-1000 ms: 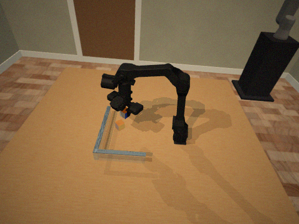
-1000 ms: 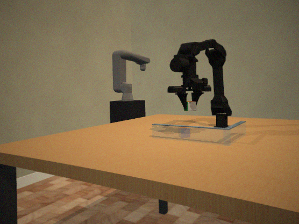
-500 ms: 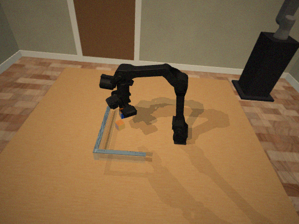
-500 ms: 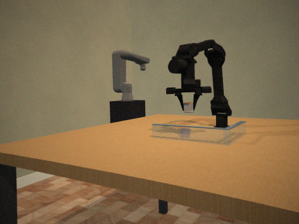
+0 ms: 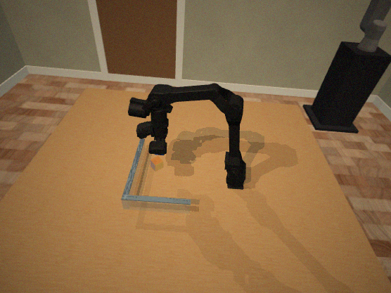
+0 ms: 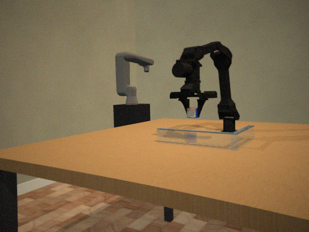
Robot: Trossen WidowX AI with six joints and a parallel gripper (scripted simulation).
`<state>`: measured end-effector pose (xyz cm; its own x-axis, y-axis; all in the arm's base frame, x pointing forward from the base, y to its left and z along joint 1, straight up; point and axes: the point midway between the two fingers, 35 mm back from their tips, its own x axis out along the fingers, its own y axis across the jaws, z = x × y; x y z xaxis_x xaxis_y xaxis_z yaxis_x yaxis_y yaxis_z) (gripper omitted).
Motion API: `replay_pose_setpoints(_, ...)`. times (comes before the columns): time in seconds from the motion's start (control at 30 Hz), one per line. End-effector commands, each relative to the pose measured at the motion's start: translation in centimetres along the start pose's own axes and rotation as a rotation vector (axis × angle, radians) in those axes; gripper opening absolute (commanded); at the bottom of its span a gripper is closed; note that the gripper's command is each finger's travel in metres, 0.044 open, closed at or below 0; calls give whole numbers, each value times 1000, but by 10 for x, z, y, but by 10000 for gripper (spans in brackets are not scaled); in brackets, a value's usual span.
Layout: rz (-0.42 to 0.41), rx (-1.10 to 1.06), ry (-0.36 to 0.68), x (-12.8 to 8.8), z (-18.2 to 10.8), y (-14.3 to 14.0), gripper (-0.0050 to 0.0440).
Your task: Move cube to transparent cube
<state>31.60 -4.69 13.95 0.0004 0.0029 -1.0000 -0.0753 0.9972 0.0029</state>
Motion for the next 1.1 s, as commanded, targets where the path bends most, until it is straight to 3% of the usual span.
replay_pose_setpoints(0.0, -7, 138, -27, -5, 5, -2, 0)
replay_pose_setpoints(0.8, 3, 886, -30, 4, 16, -9, 0)
replay_pose_setpoints(1.07, 4, 931, -30, 5, 17, -9, 0)
